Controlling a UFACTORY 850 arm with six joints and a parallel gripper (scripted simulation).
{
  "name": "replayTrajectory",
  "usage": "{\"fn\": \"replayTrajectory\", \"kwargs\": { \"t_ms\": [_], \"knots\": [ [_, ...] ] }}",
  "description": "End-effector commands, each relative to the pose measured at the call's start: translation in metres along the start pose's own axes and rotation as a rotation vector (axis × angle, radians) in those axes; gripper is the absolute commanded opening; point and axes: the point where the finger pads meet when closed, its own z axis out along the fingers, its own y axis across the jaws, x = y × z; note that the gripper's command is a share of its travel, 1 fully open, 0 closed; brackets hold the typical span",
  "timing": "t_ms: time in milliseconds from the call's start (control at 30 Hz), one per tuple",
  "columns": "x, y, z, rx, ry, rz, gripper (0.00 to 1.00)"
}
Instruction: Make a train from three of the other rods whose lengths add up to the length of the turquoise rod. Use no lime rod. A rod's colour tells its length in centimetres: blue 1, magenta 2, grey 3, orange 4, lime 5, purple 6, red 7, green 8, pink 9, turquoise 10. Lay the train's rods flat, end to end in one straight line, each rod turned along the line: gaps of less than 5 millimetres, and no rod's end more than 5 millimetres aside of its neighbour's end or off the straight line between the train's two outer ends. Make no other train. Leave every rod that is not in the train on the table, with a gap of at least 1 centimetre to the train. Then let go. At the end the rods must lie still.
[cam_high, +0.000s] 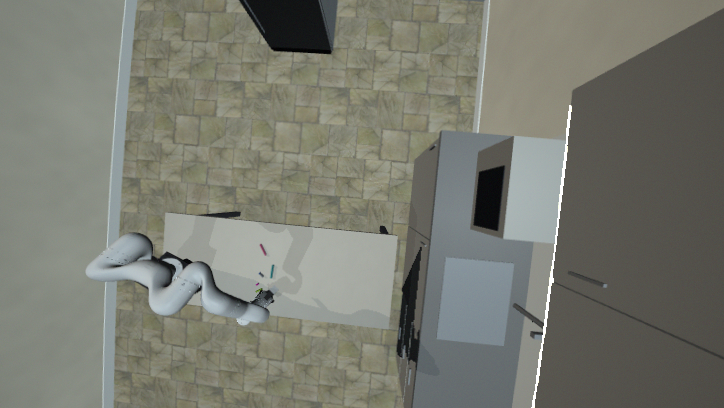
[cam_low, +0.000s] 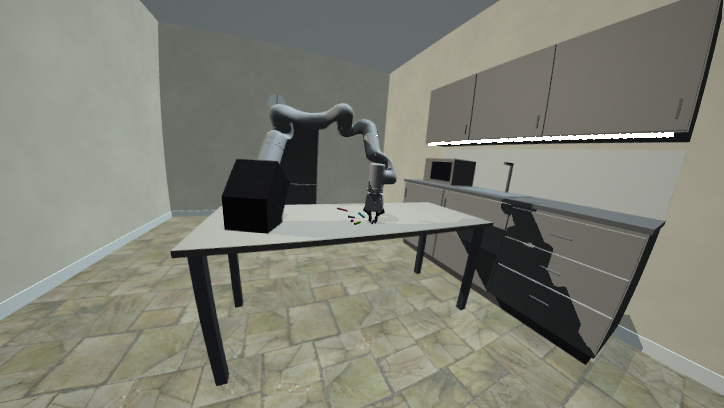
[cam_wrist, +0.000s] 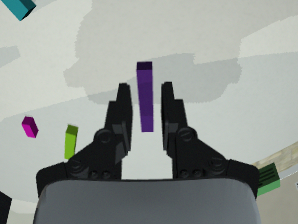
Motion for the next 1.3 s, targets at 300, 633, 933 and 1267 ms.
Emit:
{"fn": "replayTrajectory", "kwargs": {
  "t_ms": [300, 633, 933, 1267],
  "knots": [
    [0.0003, 0.0009, -0.0007, -0.002, 0.0, 0.0, 0.24],
    [0.0003, 0.0009, -0.0007, -0.002, 0.0, 0.0, 0.24],
    [0.0003, 0.0009, -0.0007, -0.002, 0.0, 0.0, 0.04],
    [0.0003, 0.0009, -0.0007, -0.002, 0.0, 0.0, 0.04]
  ]
}}
